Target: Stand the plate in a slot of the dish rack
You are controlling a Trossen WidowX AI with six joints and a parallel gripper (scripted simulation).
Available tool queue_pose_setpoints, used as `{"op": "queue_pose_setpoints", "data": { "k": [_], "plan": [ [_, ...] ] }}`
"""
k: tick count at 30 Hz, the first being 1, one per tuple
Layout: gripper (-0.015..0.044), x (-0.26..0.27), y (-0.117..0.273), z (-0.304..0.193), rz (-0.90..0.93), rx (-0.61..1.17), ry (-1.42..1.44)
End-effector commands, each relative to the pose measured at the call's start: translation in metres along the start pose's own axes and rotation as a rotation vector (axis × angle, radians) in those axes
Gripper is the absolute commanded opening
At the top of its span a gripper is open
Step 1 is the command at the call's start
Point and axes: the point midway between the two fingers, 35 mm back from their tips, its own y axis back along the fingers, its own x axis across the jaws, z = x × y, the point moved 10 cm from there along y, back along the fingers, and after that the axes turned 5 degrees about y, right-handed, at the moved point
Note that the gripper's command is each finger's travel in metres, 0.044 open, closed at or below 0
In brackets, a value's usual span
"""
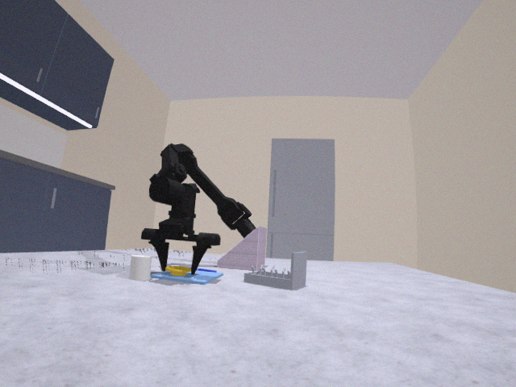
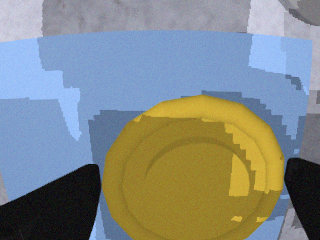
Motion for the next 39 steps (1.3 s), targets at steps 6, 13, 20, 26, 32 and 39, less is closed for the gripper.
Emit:
{"op": "queue_pose_setpoints", "data": {
  "k": [6,13,20,26,32,39],
  "plan": [
    [0.0315,0.001,-0.003,0.0,0.0,0.007,0.008],
    [0.0209,0.001,0.001,0.001,0.001,0.006,0.008],
    [0.0026,0.002,0.035,0.01,0.011,0.003,0.008],
    [0.0,0.003,0.065,0.015,0.016,0.003,0.008],
    [0.0,0.003,0.095,0.018,0.018,0.003,0.008],
    [0.0,0.004,0.126,0.02,0.016,0.004,0.009]
  ]
}}
